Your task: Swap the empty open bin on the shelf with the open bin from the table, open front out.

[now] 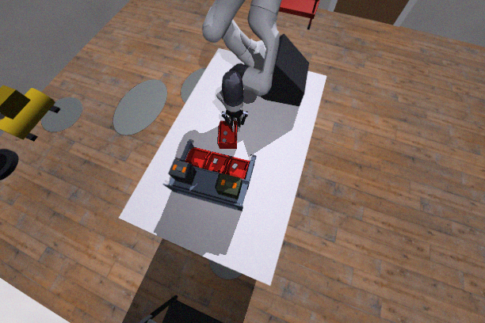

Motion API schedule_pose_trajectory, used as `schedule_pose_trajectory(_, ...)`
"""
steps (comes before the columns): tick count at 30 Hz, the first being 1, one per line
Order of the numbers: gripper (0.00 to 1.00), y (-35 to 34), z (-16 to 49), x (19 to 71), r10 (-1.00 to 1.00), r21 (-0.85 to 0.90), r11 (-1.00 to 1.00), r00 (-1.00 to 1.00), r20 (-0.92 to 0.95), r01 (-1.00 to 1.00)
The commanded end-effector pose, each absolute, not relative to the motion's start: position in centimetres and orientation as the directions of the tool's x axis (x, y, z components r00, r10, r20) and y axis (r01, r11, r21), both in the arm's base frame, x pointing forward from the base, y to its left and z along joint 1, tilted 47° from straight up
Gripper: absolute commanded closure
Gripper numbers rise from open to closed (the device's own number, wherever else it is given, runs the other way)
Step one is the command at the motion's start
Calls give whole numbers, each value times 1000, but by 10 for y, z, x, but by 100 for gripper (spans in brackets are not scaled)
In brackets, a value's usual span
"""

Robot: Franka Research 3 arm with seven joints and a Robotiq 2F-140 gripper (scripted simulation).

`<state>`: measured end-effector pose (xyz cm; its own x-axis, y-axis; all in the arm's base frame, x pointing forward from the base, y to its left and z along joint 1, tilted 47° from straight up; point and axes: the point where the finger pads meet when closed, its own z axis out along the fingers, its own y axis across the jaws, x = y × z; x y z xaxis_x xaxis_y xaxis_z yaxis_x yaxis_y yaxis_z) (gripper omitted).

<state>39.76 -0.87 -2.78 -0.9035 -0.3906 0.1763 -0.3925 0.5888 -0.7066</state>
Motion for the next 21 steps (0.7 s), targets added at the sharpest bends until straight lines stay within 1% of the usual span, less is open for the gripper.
schedule_pose_trajectory(1,85,-11,-30,399,-395,-705,589,-902,176,-396)
schedule_pose_trajectory(21,85,-30,-49,403,-395,-705,589,-902,176,-396)
